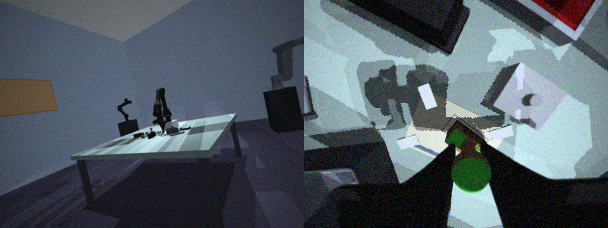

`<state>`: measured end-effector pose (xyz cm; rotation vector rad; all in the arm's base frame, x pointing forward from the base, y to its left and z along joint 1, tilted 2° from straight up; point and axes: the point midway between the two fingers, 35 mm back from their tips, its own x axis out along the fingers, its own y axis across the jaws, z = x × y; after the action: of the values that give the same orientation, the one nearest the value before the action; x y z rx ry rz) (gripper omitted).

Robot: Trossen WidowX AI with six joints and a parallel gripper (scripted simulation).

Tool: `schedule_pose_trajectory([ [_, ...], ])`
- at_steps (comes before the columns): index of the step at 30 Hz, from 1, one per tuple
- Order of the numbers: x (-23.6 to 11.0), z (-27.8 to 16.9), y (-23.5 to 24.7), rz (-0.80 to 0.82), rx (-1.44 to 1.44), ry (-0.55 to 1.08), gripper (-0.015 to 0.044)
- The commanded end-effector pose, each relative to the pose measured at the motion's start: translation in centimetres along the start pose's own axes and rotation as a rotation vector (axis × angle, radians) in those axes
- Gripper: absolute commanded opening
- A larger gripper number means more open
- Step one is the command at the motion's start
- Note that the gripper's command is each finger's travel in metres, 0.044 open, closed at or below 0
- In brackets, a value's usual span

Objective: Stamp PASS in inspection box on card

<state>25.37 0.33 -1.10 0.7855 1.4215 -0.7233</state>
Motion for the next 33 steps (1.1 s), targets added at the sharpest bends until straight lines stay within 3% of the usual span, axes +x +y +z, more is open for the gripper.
schedule_pose_trajectory([
  [1, -0.3, 0.1, 0.1, 0.004, 0.004, -0.003, 0.0000],
  [33, -4.3, 0.2, 0.3, 0.004, 0.004, -0.004, 0.0000],
])
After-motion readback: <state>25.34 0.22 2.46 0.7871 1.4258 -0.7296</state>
